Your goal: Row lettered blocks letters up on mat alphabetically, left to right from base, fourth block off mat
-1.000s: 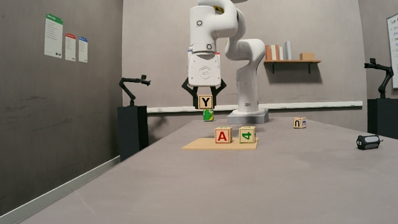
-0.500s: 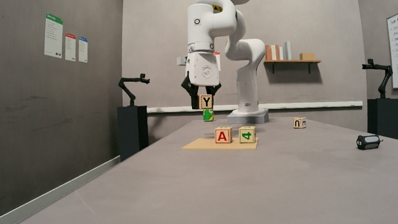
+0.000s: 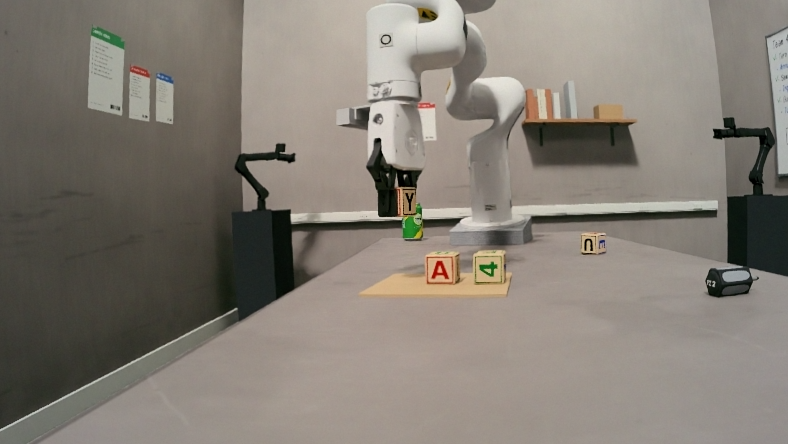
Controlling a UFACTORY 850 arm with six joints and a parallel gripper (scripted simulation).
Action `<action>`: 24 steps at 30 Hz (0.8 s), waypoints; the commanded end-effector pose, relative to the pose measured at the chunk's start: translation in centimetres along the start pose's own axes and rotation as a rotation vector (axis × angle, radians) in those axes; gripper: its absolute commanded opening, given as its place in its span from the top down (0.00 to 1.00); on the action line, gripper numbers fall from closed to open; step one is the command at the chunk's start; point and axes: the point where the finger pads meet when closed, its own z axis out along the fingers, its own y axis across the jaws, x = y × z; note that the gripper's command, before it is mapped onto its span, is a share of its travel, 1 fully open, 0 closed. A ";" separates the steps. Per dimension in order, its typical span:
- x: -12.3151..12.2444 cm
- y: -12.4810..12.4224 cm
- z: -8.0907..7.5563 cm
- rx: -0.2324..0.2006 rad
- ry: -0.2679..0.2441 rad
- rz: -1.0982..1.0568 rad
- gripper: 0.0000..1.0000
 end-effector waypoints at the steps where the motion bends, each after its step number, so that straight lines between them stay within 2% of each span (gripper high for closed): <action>1: -0.1 -0.5 -0.1 -0.002 -0.011 -0.123 0.56; 12: -0.2 -1.0 -0.2 -0.002 -0.012 -0.252 0.56; 24: -0.2 -1.1 -0.2 -0.002 -0.012 -0.266 0.56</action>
